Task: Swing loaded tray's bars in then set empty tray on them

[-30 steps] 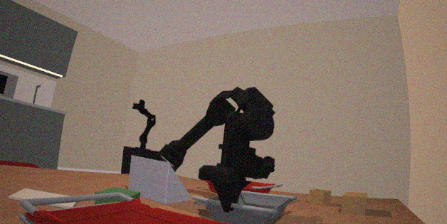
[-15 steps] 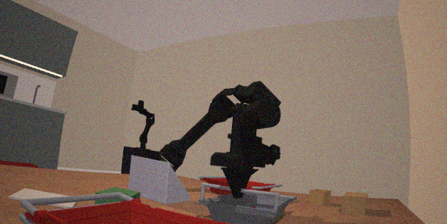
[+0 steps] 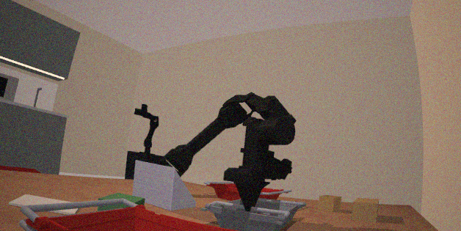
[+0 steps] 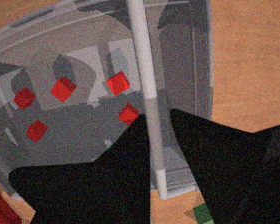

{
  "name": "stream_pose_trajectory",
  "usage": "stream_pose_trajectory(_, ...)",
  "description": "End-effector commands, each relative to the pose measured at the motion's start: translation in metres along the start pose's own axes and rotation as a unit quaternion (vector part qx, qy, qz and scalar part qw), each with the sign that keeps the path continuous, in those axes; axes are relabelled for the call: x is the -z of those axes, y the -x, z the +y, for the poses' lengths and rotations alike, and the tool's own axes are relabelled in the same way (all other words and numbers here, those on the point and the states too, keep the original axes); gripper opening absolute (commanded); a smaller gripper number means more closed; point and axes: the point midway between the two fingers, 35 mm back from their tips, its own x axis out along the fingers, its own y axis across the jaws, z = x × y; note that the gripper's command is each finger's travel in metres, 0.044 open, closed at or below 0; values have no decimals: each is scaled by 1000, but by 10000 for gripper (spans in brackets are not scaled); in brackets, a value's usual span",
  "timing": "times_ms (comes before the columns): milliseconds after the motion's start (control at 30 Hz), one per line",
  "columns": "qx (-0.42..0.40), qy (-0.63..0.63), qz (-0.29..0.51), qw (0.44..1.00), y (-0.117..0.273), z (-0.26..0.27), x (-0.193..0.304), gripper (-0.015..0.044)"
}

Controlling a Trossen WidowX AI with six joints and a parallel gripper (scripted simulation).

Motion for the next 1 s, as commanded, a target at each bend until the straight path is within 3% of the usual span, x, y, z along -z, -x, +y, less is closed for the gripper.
stream_pose_trajectory(0,4,0,-4,1000,19,-4,0,86)
stream_pose_trajectory(167,4,0,-4,1000,38,-6,0,86)
stream_pose_trajectory(900,4,-2,-7,1000,31,-6,-1,86)
stream_pose_trajectory(967,4,-2,-7,1000,31,-6,-1,34)
